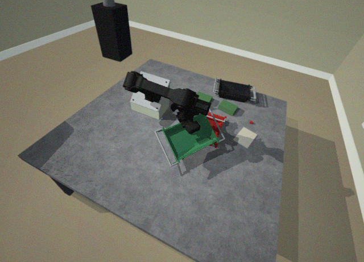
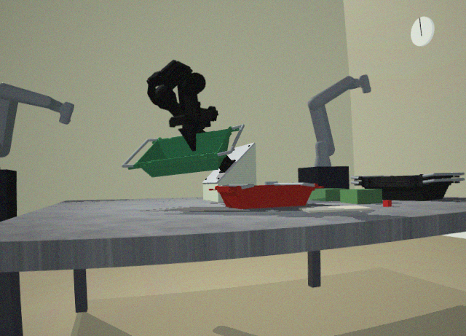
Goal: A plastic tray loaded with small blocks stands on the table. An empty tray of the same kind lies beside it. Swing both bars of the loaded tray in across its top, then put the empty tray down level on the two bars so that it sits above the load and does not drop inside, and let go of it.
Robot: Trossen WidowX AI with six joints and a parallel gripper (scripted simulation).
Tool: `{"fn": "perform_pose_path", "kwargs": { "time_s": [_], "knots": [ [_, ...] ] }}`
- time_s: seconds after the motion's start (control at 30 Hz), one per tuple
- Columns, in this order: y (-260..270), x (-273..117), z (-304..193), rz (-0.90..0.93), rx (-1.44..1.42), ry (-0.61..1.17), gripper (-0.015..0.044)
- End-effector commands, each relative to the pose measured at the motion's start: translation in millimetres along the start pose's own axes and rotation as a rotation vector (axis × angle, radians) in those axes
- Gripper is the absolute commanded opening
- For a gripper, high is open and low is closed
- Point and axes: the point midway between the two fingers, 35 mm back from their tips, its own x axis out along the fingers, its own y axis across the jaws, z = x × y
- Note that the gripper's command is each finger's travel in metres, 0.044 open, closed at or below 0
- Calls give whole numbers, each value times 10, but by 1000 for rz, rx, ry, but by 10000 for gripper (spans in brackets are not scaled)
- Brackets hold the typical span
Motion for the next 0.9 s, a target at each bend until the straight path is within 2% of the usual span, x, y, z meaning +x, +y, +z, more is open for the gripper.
{"fn": "perform_pose_path", "kwargs": {
  "time_s": [0.0,0.87],
  "knots": [
    [-25,-39,175,-18,-56,-4,0],
    [324,-17,1331,-37,-463,52,0]
  ]
}}
